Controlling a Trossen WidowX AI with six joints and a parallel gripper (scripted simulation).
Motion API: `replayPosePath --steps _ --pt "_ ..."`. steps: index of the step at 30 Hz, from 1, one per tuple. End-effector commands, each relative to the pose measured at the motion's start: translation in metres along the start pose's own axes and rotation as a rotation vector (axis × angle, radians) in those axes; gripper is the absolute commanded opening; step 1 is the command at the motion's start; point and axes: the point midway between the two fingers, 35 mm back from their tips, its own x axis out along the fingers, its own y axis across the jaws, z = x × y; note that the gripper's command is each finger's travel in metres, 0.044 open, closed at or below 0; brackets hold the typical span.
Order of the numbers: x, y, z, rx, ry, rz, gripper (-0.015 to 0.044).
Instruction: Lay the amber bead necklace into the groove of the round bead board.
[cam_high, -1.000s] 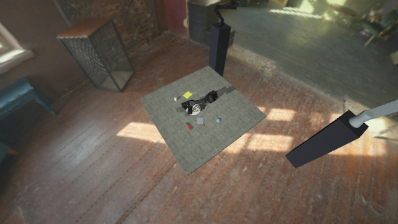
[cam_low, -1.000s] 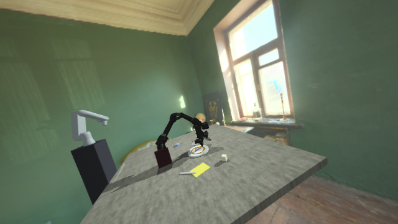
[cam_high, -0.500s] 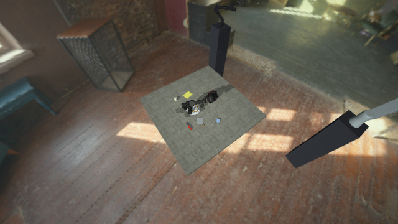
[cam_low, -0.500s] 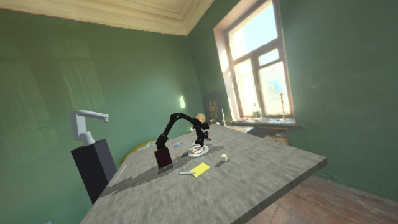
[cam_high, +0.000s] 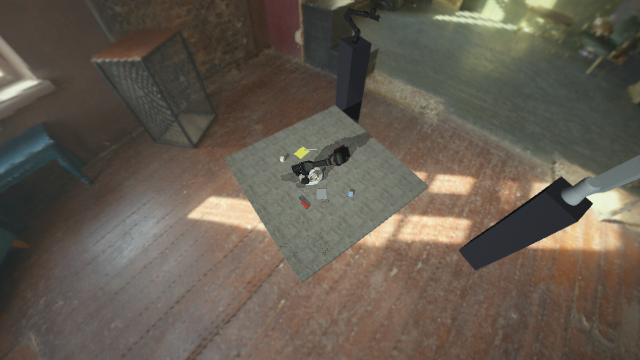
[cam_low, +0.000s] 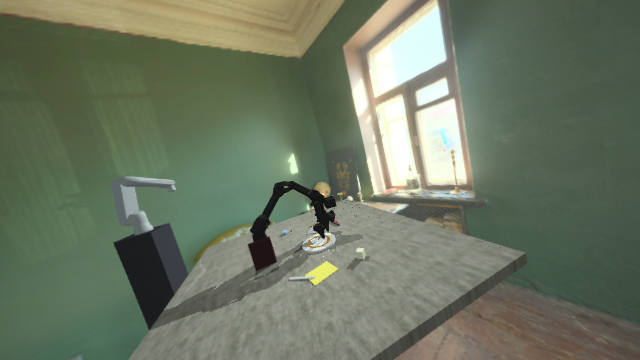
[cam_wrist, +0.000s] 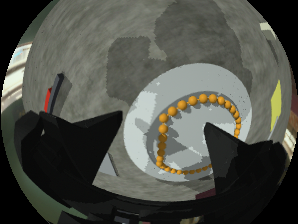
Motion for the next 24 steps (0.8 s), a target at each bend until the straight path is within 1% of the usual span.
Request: replayPosePath --steps 1,14,17,24 --pt "-0.002 0.001 0.0 -0.005 0.0 0.004 0.044" --pt "-0.002 0.001 0.0 -0.005 0.0 0.004 0.044" --pt "-0.007 0.0 -0.01 -0.048 -0.001 0.001 0.0361" --pt "-0.029 -0.005 -0.061 -0.267 0.001 -0.001 0.0177"
